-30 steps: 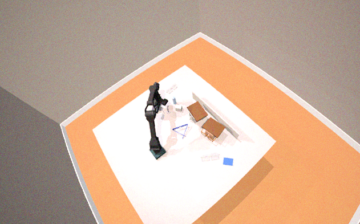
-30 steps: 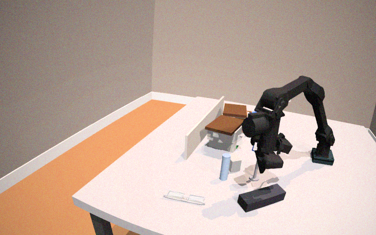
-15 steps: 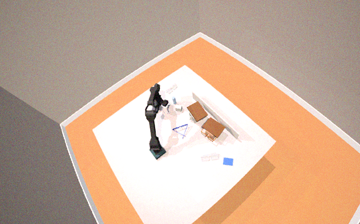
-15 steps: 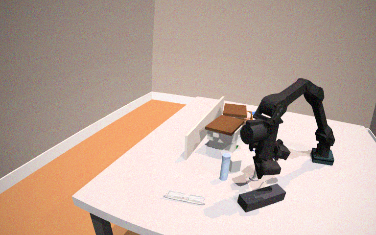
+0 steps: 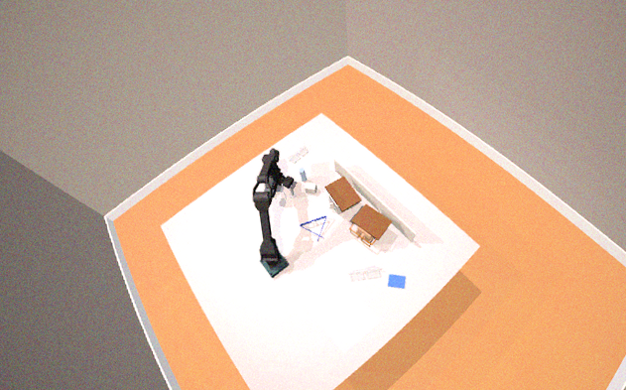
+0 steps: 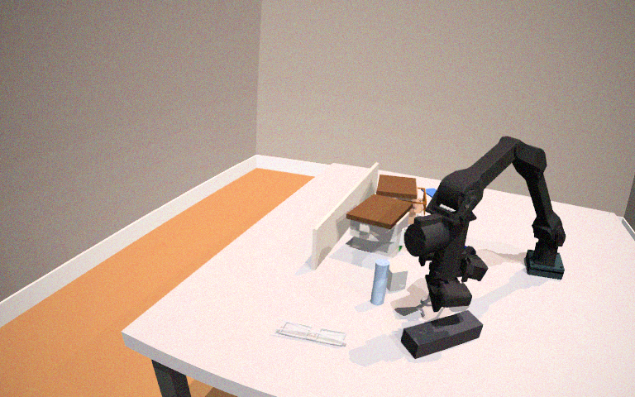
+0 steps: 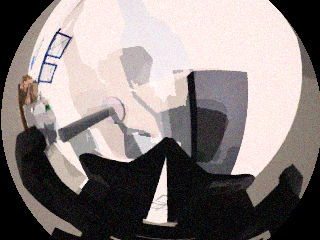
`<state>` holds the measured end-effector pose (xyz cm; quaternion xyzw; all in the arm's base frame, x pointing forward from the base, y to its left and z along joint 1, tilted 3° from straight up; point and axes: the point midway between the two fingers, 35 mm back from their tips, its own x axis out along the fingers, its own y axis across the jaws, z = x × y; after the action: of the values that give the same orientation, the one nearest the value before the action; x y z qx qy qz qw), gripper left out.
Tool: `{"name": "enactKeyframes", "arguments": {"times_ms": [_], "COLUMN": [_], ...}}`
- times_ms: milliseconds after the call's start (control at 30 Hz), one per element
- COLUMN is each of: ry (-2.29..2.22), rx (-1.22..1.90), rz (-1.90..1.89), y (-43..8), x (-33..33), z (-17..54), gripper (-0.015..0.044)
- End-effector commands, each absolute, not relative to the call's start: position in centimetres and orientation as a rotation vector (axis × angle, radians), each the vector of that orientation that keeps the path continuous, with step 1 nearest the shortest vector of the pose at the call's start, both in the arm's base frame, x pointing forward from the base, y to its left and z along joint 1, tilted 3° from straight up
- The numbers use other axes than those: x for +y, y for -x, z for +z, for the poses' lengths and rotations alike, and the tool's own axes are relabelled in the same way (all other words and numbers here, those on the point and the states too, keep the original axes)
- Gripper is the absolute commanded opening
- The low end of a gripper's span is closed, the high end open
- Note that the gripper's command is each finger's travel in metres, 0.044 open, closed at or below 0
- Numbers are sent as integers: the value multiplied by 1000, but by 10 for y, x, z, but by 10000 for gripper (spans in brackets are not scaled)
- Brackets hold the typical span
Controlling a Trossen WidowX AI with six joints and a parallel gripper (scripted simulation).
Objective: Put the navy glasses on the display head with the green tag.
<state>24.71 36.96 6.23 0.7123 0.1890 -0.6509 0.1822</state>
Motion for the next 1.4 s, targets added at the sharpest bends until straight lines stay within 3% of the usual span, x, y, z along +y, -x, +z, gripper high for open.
{"name": "enactKeyframes", "arguments": {"times_ms": [0,1367], "ry": [-1997,-1997], "rx": [531,533], "rz": [-1842,-1843], "y": [-246,-236], "x": [368,387], "z": [53,51], "gripper": [0,0]}}
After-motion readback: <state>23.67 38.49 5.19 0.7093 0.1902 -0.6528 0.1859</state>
